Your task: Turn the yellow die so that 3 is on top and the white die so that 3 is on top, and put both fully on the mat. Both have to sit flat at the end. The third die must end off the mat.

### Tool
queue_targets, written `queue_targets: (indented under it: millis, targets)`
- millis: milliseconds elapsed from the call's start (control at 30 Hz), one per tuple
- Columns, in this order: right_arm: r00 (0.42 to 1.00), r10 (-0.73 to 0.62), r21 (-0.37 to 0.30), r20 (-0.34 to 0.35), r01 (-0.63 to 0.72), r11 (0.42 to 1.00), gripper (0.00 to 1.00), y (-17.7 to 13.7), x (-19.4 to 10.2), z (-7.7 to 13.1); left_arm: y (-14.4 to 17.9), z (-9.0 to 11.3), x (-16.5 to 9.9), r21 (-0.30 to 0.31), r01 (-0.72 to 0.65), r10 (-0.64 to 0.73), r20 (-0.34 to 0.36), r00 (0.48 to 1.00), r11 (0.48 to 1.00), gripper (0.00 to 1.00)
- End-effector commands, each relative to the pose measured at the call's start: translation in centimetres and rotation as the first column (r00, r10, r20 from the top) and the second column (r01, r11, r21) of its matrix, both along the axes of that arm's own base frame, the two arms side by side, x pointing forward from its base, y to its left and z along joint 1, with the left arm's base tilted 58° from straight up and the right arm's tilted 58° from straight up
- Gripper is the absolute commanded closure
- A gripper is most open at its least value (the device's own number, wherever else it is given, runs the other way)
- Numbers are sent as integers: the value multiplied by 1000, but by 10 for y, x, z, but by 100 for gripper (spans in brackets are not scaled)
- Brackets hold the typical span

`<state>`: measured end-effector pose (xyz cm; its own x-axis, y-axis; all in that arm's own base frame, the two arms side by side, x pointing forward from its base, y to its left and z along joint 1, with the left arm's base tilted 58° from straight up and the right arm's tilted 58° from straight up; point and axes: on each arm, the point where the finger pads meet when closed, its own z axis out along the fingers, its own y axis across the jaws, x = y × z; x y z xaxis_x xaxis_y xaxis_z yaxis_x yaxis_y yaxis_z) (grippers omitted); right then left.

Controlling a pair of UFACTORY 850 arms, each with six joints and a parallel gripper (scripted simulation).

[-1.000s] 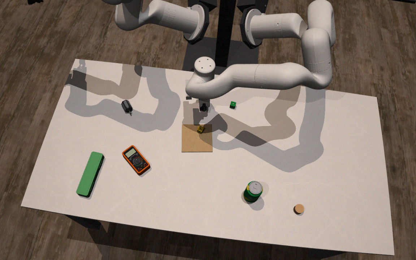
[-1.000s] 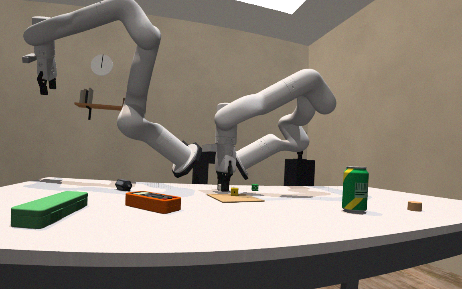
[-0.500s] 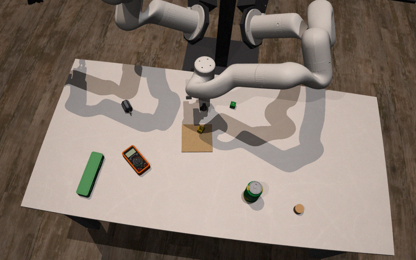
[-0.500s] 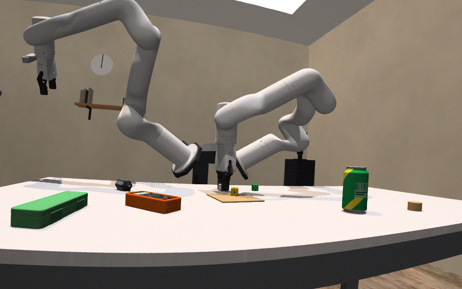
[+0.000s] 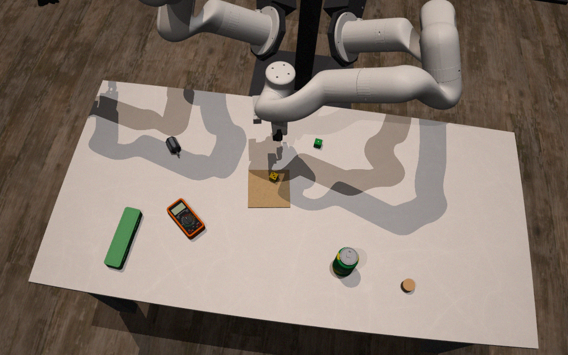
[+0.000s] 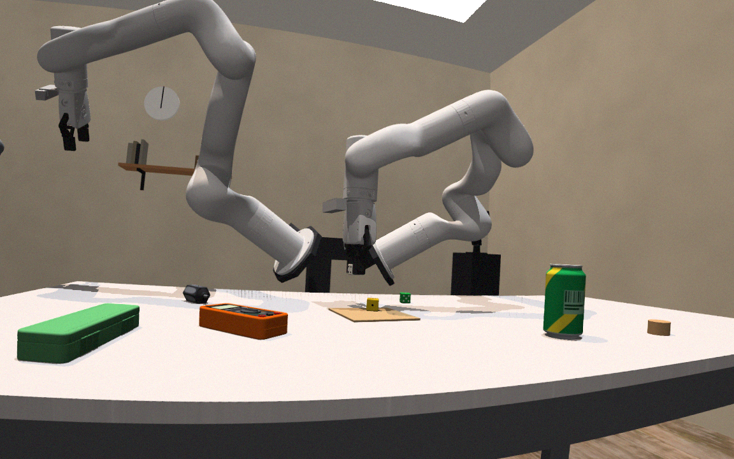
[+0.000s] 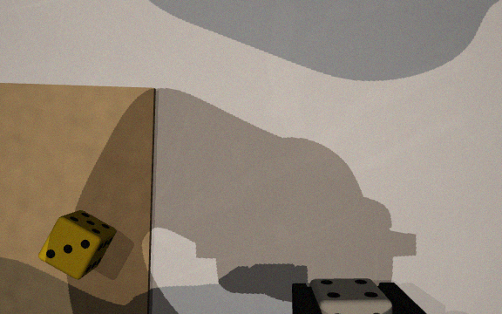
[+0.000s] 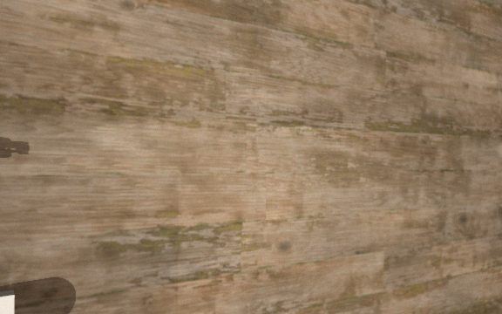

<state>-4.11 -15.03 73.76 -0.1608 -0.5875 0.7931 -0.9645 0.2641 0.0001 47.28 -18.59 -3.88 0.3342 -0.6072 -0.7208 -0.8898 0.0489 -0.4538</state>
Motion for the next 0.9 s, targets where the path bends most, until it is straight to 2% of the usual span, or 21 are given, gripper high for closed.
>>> queue_targets:
  millis: [0,633,767,867]
  targets:
    - [1000,0,-2,0,0,1000,0,0,0,1,-21,15,-8,1,-1,1,0,1000,1000,78]
    - [1000,0,-2,0,0,1000,0,0,0,1,-24,17,-9,7,10,-10,-16,1000,1000,78]
    - [1000,0,-2,0,0,1000,0,0,0,1,-24,16,-9,30,53,-51,-81,995,998,78]
    - [1000,0,-2,0,0,1000,0,0,0,1,-24,16,-8,58,117,-105,-173,979,991,78]
